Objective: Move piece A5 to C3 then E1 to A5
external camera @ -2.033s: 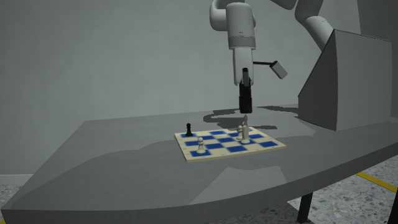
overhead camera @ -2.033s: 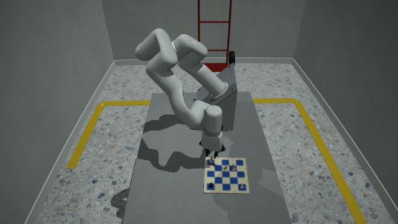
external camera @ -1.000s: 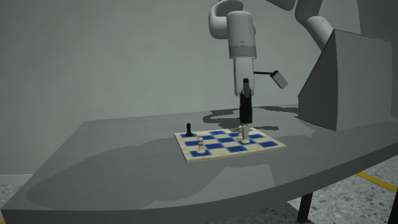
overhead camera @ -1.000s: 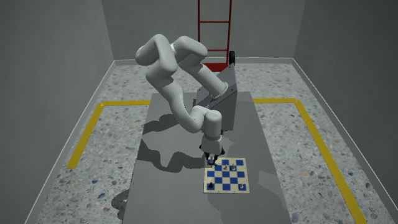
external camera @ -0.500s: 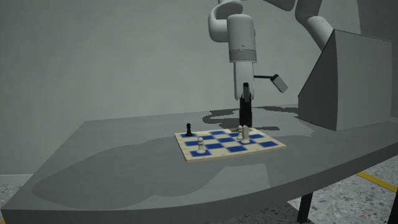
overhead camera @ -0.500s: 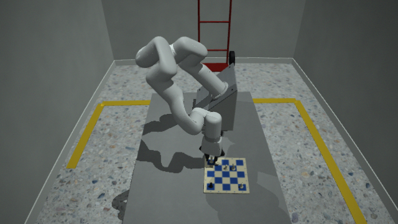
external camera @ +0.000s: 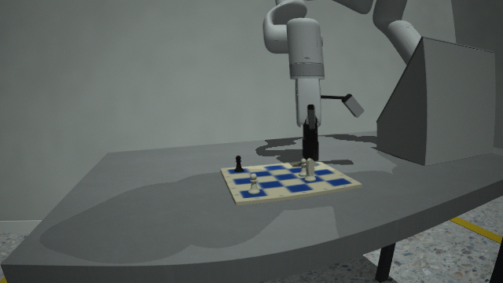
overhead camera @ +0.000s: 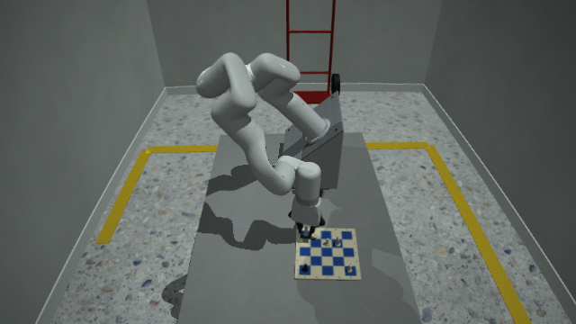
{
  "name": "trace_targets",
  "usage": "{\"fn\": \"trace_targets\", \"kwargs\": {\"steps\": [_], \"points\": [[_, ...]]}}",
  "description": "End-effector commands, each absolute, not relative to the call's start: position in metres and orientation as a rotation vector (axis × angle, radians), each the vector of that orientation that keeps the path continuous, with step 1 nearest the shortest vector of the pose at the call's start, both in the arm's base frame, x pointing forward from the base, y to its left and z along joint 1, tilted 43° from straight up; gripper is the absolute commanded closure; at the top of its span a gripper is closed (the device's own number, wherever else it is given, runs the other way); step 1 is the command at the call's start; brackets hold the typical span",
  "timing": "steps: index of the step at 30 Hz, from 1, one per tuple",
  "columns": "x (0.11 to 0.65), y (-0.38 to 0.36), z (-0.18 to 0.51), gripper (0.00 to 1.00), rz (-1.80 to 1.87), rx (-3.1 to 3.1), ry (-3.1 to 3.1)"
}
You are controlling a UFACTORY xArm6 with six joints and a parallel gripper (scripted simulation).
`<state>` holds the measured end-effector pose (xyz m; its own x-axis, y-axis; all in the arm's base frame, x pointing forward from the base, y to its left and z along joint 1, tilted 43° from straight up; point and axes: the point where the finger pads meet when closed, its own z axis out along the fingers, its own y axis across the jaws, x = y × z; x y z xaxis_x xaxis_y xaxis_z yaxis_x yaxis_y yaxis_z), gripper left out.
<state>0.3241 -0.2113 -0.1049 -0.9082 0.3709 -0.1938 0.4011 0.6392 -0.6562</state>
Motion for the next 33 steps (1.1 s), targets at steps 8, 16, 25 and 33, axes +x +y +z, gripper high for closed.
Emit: {"fn": "trace_targets", "kwargs": {"steps": [8, 16, 25, 33], "points": [[0.3251, -0.2110, -0.1045, 0.63, -1.138, 0.660, 2.805], [0.3251, -0.2110, -0.1045, 1.00, -1.138, 0.660, 2.805], [0.3251, -0.2110, -0.1045, 1.00, -1.138, 0.660, 2.805], [0.3251, -0.2110, -0.1045, 1.00, -1.138, 0.660, 2.805]]}}
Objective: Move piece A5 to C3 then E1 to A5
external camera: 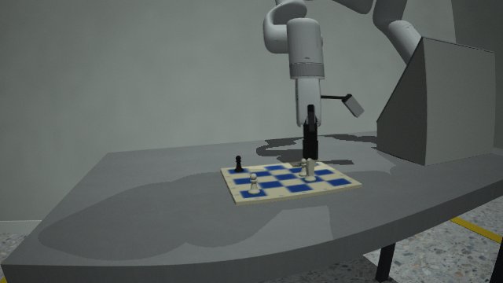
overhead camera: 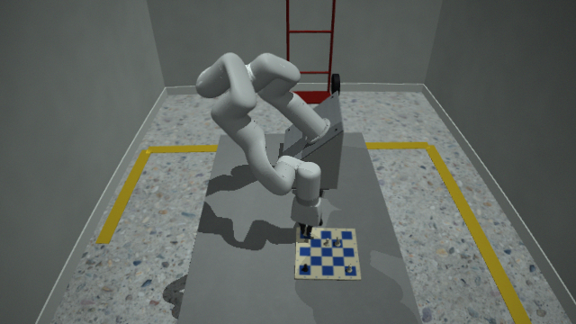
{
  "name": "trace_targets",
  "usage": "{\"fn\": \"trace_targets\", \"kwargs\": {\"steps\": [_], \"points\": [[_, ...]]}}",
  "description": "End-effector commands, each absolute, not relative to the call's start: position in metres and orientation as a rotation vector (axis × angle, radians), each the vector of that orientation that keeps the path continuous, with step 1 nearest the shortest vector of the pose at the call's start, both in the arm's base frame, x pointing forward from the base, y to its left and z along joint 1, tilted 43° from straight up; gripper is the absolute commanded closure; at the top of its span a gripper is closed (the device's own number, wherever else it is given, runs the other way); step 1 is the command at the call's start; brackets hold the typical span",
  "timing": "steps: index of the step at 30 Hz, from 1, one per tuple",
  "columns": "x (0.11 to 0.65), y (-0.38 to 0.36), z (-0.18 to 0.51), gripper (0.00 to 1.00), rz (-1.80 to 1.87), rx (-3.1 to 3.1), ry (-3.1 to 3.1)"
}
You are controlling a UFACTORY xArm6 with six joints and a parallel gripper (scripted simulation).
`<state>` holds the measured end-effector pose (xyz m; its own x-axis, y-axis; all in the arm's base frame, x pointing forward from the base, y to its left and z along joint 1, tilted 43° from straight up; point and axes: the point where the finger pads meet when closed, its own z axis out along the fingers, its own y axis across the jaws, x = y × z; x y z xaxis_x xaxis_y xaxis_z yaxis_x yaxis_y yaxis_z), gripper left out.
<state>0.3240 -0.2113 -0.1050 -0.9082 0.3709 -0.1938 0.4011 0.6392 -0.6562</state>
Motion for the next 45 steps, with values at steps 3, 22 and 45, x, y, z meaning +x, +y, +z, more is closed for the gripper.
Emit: {"fn": "trace_targets", "kwargs": {"steps": [3, 22, 45], "points": [[0.325, -0.211, -0.104, 1.00, -1.138, 0.660, 2.805], [0.326, -0.203, -0.096, 1.00, -1.138, 0.660, 2.805], [0.337, -0.144, -0.032, 1.00, -1.138, 0.660, 2.805]]}}
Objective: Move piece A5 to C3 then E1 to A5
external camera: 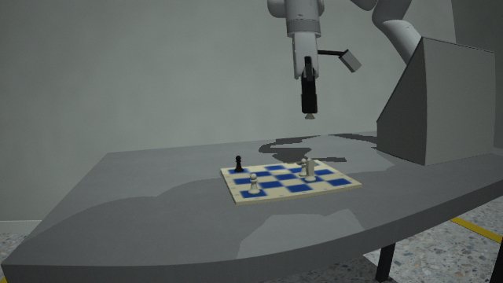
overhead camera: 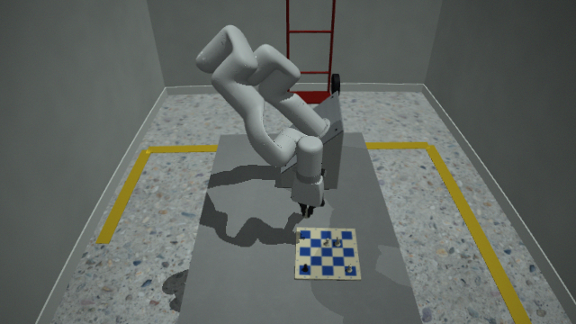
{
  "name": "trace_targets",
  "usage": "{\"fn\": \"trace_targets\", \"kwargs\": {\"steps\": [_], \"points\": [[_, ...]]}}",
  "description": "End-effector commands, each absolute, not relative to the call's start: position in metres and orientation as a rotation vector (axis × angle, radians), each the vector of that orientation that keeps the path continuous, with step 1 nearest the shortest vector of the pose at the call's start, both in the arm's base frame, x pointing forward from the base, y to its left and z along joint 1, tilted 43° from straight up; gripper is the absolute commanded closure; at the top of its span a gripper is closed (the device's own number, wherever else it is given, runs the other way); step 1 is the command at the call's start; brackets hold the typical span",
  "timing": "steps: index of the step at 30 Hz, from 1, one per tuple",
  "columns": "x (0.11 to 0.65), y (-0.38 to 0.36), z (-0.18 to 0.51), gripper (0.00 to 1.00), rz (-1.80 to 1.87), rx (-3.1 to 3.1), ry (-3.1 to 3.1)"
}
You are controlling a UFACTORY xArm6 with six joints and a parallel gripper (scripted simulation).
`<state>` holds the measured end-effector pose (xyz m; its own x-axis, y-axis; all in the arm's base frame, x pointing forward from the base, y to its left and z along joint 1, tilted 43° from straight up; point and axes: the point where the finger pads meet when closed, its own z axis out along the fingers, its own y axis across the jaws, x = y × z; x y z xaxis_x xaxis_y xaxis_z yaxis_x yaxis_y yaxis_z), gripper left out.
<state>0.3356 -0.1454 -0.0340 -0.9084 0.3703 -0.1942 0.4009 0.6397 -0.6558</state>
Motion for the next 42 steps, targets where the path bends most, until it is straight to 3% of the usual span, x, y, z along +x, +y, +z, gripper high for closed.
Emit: {"fn": "trace_targets", "kwargs": {"steps": [1, 5, 8, 13, 42], "points": [[0.337, -0.144, -0.032, 1.00, -1.138, 0.660, 2.805], [0.344, -0.141, -0.035, 1.00, -1.142, 0.629, 2.820], [0.392, -0.121, -0.060, 1.00, -1.165, 0.411, 2.913], [0.417, -0.106, -0.078, 1.00, -1.174, 0.272, 2.965], [0.419, -0.122, -0.103, 1.00, -1.176, 0.239, 2.977]]}}
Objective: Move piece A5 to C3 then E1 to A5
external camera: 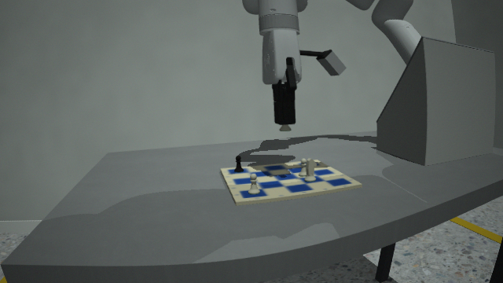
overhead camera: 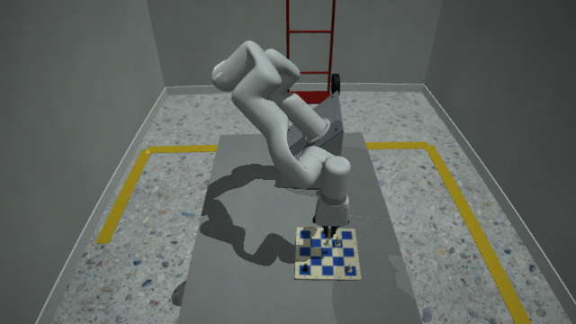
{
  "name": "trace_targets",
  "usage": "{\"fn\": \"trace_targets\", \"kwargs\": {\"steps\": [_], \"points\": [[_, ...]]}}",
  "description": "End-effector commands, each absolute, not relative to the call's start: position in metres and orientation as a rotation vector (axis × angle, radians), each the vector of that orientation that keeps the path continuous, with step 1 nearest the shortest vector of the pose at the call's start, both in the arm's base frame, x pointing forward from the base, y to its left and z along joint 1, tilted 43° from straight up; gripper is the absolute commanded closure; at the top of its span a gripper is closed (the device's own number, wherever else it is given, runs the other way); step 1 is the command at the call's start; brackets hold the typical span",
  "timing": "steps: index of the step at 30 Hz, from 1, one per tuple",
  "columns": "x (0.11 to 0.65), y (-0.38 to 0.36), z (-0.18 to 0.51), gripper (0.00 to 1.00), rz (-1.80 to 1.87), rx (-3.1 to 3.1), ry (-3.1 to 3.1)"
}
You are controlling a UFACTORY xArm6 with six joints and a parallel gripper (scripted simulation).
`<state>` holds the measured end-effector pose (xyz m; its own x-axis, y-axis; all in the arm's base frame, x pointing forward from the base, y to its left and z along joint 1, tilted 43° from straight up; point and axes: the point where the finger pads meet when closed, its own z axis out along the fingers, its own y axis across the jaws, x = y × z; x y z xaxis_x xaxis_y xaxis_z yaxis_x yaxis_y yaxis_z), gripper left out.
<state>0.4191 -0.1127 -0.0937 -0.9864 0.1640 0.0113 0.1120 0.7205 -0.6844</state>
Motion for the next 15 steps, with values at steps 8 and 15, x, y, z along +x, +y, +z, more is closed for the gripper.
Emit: {"fn": "trace_targets", "kwargs": {"steps": [8, 15], "points": [[0.416, -0.141, -0.125, 1.00, 1.126, -0.228, -2.851], [0.413, -0.160, -0.145, 1.00, 1.126, -0.228, -2.851]]}}
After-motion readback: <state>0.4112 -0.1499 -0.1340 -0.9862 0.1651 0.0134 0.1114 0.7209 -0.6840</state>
